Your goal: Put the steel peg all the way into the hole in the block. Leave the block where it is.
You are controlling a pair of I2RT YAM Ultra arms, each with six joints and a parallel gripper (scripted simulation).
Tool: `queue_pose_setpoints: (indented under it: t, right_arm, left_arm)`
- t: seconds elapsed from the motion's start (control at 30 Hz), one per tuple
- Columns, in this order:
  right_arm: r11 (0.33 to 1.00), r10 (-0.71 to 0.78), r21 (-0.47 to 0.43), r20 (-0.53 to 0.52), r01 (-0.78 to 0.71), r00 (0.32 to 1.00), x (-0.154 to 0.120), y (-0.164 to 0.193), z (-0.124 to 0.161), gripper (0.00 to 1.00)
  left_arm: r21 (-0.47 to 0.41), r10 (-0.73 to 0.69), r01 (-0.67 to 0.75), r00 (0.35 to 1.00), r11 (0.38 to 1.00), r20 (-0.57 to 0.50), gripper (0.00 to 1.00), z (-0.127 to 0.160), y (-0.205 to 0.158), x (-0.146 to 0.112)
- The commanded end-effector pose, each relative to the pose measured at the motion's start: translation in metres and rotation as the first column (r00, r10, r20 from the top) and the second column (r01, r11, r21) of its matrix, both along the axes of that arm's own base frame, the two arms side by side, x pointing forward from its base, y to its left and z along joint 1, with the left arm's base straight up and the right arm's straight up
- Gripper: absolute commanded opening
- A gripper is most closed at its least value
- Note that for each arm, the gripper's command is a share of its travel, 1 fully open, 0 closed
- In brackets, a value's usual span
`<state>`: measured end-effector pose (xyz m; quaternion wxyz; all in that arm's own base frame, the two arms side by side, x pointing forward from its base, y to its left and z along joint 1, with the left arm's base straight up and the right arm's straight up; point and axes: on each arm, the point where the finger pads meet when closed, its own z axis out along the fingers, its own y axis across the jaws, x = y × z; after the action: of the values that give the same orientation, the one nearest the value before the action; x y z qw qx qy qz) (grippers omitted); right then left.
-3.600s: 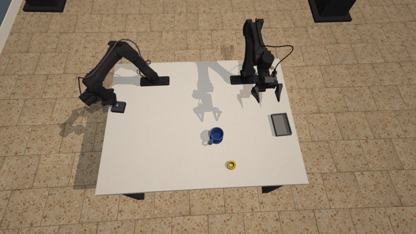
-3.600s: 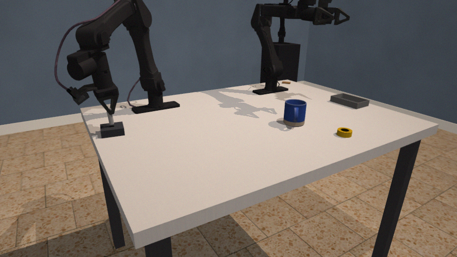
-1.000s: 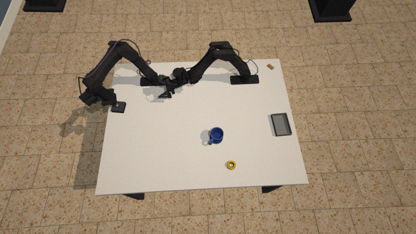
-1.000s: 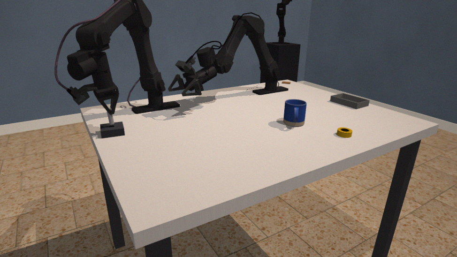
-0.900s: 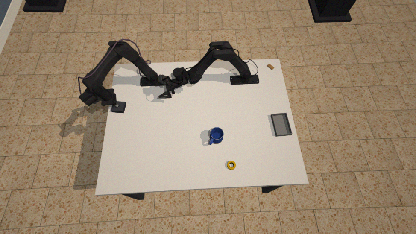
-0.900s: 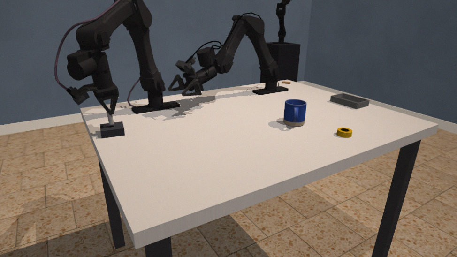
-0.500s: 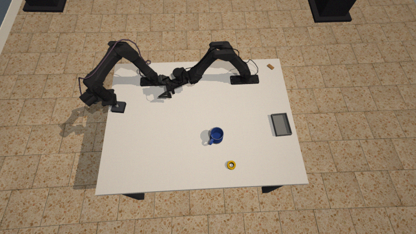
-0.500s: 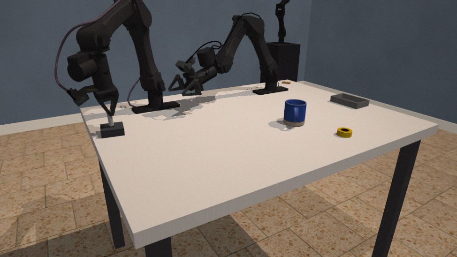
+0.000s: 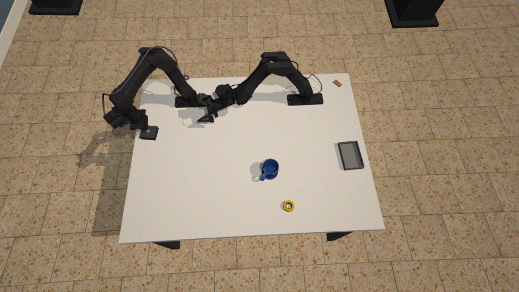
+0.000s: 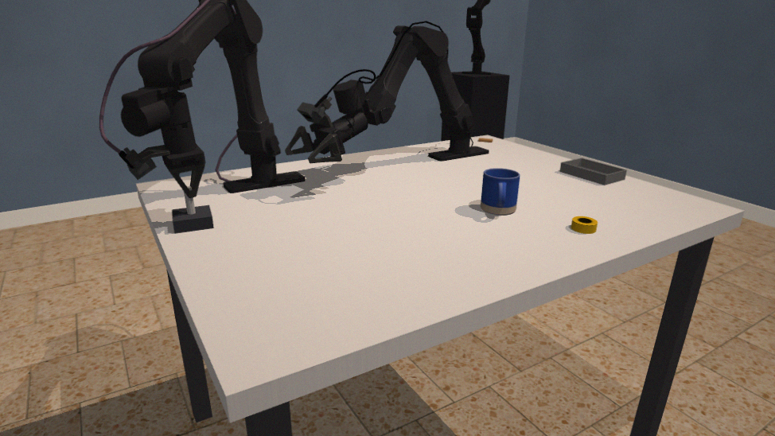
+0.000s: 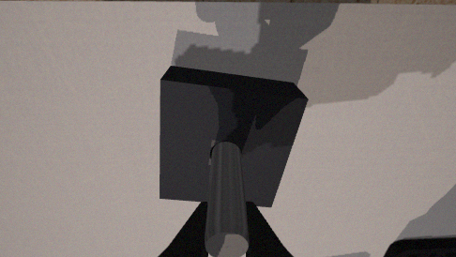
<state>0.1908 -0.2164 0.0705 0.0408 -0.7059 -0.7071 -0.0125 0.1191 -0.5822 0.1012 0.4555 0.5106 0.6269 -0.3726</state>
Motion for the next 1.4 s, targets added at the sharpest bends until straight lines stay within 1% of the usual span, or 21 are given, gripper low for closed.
queue_pose_setpoints:
  t: [0.0,0.7,0.97,1.37]
  right_arm:
    - [0.999,0.0,-0.049,0.05,0.003,0.999,0.002,-0.008,0.005,0.0]
    - [0.998,0.0,-0.062,0.038,0.002,0.999,-0.001,-0.01,0.004,0.0]
    - [0.999,0.0,-0.054,0.032,0.002,0.999,-0.001,-0.01,-0.01,0.0]
    - [0.999,-0.001,-0.047,0.026,0.002,1.0,-0.002,-0.009,-0.023,0.0]
  left_arm:
    - [-0.024,-0.001,0.001,1.0,1.0,0.004,1.0,0.011,-0.002,0.0]
    - [-0.024,-0.001,0.001,1.0,1.0,0.004,1.0,0.011,-0.002,0.0]
    - [-0.024,-0.001,0.001,1.0,1.0,0.004,1.0,0.011,-0.002,0.0]
    - [-0.024,-0.001,0.001,1.0,1.0,0.004,1.0,0.011,-0.002,0.0]
